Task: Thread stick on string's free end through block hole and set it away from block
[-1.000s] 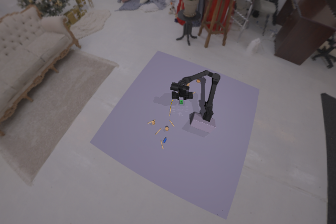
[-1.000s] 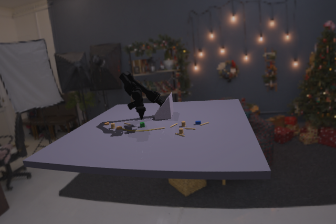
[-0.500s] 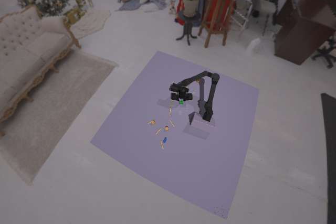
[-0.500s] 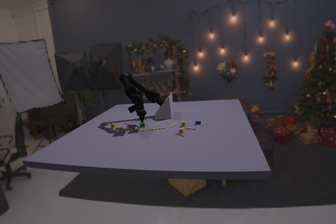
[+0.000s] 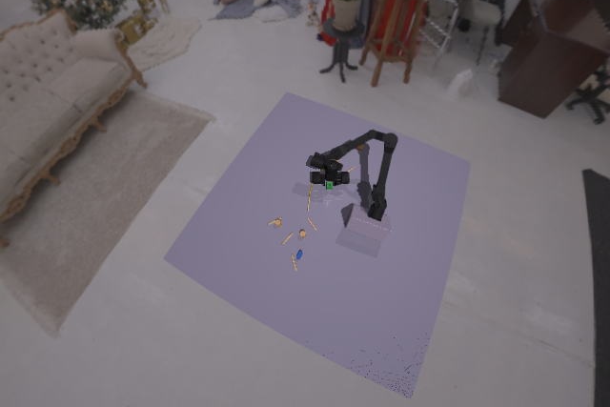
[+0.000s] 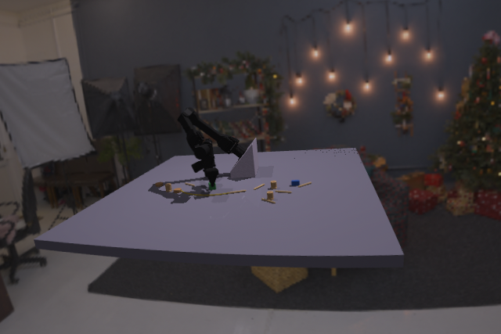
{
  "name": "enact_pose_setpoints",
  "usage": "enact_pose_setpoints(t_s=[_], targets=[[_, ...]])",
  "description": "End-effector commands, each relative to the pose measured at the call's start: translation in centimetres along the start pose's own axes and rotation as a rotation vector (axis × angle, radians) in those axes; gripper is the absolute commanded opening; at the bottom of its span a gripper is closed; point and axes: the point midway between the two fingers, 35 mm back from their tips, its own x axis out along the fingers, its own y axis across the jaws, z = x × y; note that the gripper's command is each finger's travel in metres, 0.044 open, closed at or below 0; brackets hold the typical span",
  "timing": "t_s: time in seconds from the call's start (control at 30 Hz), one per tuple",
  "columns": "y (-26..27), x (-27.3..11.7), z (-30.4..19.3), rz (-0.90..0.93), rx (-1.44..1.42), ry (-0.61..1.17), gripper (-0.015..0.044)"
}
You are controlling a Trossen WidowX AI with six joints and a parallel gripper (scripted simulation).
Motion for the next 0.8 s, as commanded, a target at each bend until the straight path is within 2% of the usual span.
enact_pose_setpoints(t_s=[0.0, 0.17, 0.37, 0.43, 0.77], targets=[[0.0, 0.0, 0.0, 0.0, 0.0, 0.0, 0.0215], [0.0, 0.0, 0.0, 0.0, 0.0, 0.0, 0.0083], [0.0, 0.0, 0.0, 0.0, 0.0, 0.0, 0.0043], [0.0, 0.0, 0.0, 0.0, 0.0, 0.0, 0.0], [0.01, -0.42, -0.01, 0.0, 0.0, 0.0, 0.0]])
